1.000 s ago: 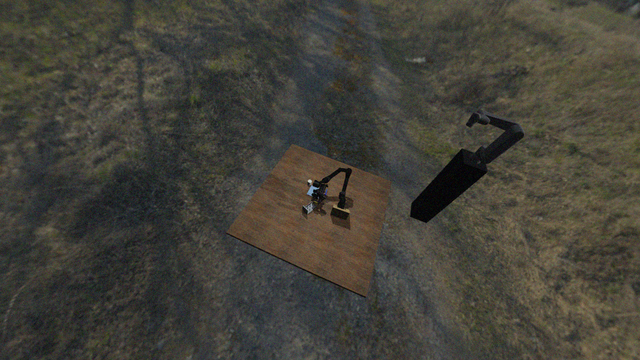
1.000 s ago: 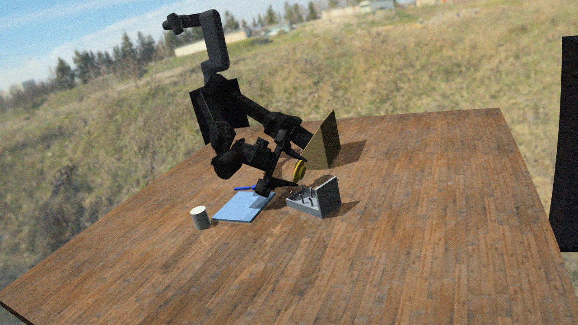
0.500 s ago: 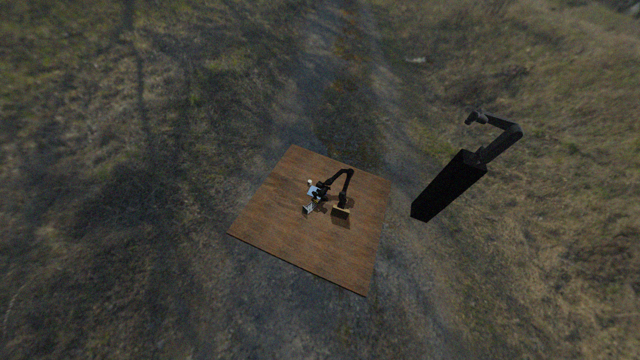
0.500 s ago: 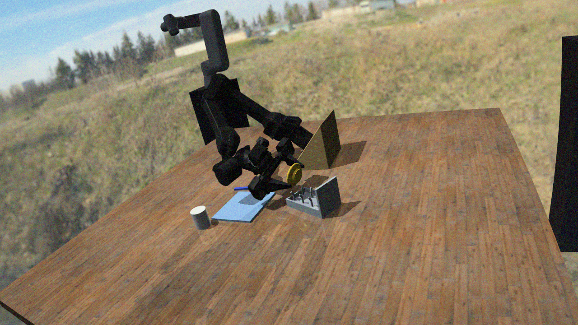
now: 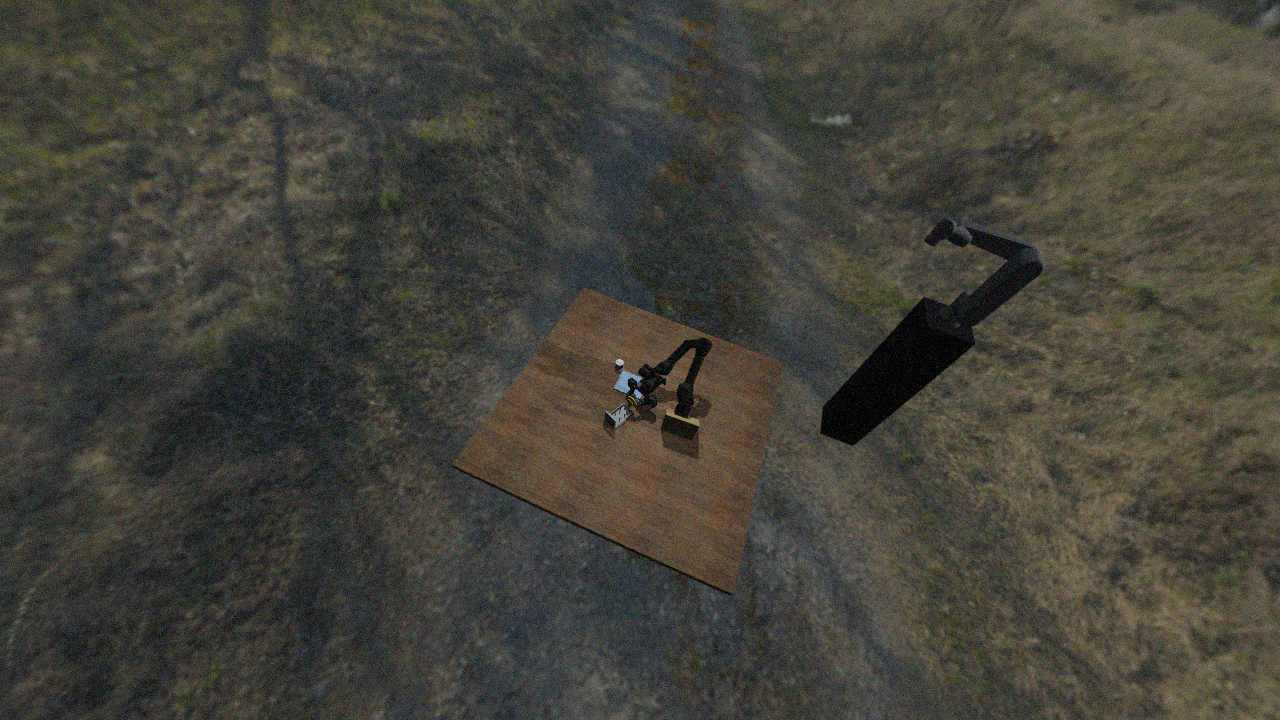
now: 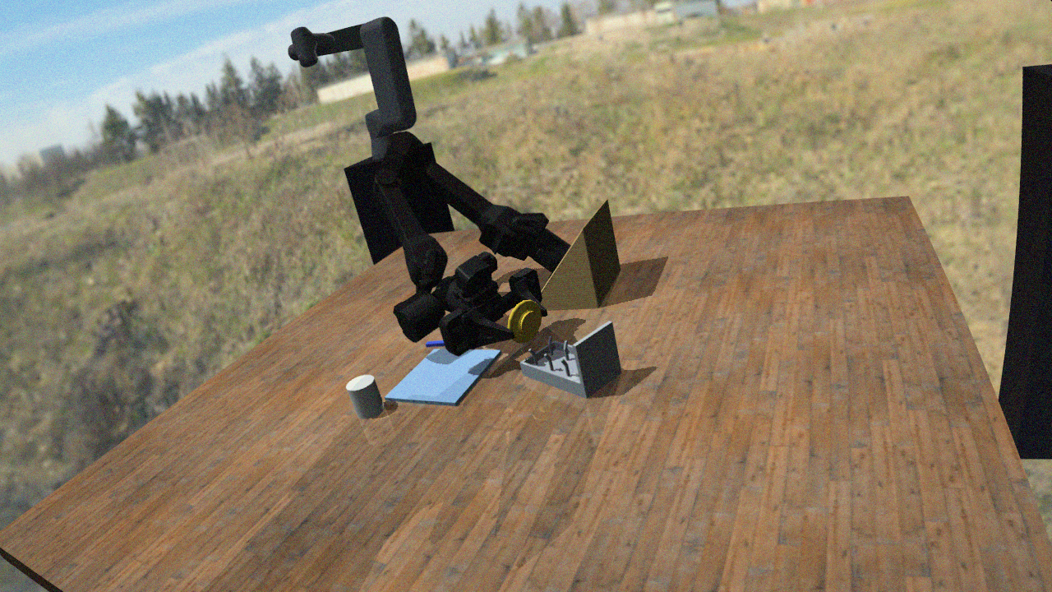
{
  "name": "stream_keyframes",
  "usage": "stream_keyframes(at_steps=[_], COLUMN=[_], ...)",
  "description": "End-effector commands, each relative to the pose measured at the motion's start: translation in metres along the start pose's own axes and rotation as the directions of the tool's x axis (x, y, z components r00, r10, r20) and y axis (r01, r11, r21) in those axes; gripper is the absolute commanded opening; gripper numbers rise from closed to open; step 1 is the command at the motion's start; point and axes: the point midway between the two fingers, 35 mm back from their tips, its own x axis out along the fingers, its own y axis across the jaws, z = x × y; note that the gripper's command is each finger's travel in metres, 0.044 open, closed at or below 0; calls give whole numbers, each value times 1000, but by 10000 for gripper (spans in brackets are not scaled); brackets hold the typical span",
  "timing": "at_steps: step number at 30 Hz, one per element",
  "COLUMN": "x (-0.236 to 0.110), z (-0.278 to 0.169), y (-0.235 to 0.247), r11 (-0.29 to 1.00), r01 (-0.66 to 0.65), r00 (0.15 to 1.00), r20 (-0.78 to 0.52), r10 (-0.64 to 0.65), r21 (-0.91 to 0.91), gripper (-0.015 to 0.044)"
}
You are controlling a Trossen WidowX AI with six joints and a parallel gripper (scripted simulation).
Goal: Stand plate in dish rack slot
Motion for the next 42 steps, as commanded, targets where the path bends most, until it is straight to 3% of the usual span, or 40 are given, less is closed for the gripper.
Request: stream_keyframes(at_steps=[1,42], x=[-1,42], z=[1,5], y=[0,-1], r11=[999,999], r01=[21,19], r00=[1000,1000], r20=[19,14], r10=[-20,-19], r21=[-44,-43], gripper=[0,0])
